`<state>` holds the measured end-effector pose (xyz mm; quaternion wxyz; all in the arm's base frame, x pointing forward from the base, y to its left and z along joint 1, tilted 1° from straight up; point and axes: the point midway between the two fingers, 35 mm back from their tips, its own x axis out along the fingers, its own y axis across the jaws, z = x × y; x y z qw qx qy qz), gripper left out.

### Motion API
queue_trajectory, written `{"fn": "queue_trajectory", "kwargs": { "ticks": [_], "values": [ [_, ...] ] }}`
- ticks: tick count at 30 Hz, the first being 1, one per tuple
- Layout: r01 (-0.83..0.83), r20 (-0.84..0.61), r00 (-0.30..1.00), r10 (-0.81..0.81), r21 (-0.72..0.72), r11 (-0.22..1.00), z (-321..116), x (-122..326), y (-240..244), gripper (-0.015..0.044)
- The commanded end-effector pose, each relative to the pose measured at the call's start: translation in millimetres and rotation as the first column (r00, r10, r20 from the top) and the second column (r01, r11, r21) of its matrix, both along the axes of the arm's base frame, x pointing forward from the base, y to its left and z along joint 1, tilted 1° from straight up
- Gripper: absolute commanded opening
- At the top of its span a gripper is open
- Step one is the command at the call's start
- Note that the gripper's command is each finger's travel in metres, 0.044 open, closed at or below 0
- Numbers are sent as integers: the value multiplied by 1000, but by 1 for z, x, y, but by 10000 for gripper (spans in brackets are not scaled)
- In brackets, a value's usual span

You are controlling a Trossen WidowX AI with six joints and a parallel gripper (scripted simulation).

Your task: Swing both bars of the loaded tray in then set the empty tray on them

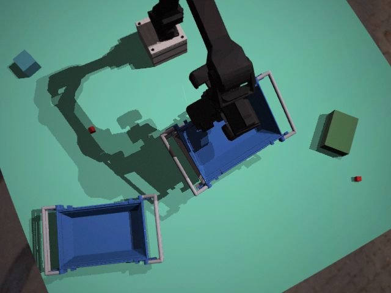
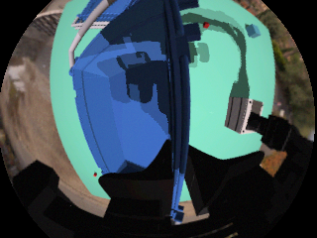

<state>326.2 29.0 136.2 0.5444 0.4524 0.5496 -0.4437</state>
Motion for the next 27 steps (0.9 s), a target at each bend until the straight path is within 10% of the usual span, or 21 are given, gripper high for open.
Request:
{"fn": "queue_trajectory", "kwargs": {
  "ticks": [1,27],
  "values": [
    [-3,30,1000,3,6,1000,8,4,1,0],
    [-3,30,1000,3,6,1000,-24,5,1,0]
  ]
}}
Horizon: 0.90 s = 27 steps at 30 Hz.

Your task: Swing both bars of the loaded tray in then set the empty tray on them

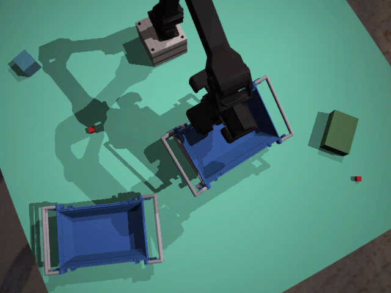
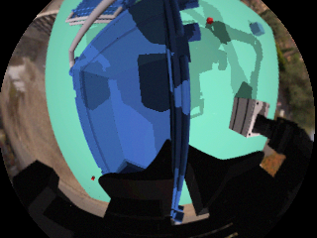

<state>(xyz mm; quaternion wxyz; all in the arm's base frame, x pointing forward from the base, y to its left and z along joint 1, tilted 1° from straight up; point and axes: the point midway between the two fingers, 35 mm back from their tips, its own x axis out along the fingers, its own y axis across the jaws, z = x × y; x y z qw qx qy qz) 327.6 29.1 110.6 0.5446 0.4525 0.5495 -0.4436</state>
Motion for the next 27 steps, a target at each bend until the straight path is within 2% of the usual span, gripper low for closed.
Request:
{"fn": "queue_trajectory", "kwargs": {
  "ticks": [1,27],
  "values": [
    [-3,30,1000,3,6,1000,0,3,1,0],
    [-3,29,1000,3,6,1000,-27,-6,-1,0]
  ]
}}
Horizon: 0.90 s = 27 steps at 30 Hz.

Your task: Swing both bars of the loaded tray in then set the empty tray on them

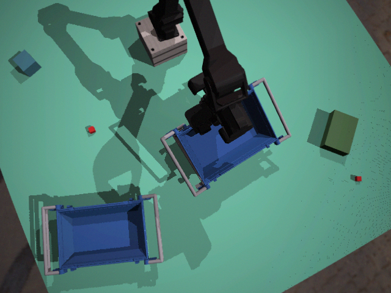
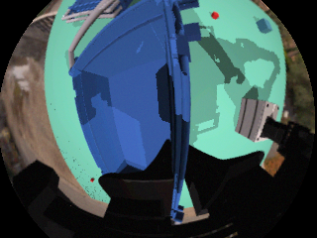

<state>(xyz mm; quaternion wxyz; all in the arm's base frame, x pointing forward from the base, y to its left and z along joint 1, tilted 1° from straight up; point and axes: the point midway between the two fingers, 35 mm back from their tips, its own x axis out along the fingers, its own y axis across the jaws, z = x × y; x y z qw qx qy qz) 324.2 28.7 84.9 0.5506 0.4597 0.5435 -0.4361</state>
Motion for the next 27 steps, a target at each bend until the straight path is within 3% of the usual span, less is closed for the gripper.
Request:
{"fn": "queue_trajectory", "kwargs": {
  "ticks": [1,27],
  "values": [
    [-3,3,1000,3,1,1000,-2,-3,-1,0],
    [-3,2,1000,3,1,1000,-15,-12,-2,0]
  ]
}}
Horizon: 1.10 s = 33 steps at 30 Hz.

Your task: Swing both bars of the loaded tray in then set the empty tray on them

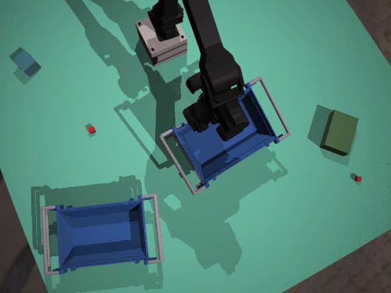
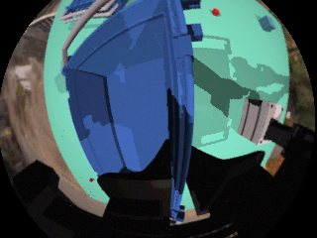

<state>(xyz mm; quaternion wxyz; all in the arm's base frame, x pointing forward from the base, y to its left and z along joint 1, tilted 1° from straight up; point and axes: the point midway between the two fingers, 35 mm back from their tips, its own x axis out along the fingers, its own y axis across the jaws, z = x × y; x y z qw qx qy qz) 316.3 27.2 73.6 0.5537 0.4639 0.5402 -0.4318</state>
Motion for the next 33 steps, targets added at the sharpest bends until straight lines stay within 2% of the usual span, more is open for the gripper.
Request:
{"fn": "queue_trajectory", "kwargs": {
  "ticks": [1,33],
  "values": [
    [-3,-13,1000,3,-3,1000,-4,-4,-1,0],
    [-3,-13,1000,3,-3,1000,-18,-10,-2,0]
  ]
}}
